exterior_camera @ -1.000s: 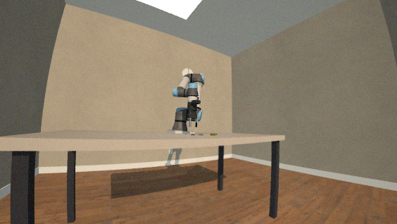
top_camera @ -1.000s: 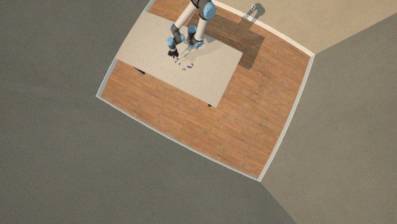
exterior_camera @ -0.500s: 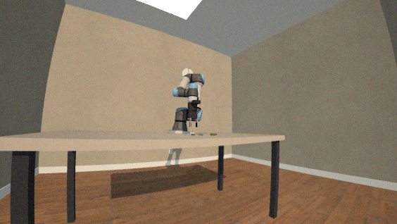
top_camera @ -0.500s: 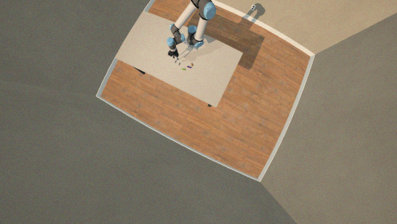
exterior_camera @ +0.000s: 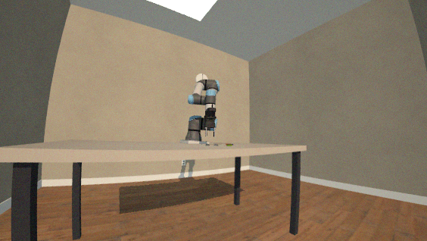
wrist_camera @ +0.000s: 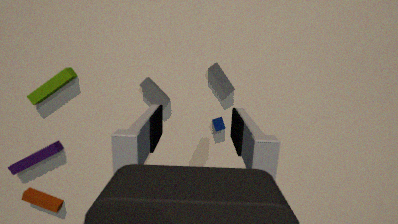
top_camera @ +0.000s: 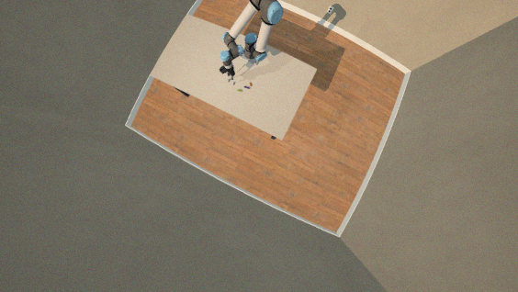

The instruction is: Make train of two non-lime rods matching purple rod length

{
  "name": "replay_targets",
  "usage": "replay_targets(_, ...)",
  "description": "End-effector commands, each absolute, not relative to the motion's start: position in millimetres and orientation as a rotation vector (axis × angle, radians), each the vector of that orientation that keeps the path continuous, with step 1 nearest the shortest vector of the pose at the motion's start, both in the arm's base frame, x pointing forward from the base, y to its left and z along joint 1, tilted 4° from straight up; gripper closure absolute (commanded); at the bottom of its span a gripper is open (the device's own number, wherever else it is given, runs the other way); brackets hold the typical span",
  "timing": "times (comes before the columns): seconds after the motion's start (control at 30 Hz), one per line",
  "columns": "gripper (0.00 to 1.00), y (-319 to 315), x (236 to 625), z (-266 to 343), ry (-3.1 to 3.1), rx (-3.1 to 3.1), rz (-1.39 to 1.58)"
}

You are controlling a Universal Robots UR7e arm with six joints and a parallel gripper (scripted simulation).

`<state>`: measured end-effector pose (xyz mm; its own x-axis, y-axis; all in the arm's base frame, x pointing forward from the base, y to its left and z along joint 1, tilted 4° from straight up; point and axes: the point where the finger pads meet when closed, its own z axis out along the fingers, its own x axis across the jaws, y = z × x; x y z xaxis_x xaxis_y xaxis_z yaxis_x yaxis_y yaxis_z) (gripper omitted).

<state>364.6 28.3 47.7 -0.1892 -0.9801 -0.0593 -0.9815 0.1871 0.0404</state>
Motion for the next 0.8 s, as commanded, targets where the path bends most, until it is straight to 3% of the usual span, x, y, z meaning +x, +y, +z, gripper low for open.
replay_targets(0.0,0.00,35.8,362.9,48.6,2.556,-1.796,0.109)
replay_targets(0.77,0.00,48.2,357.7,49.5,2.767,-1.469,0.111)
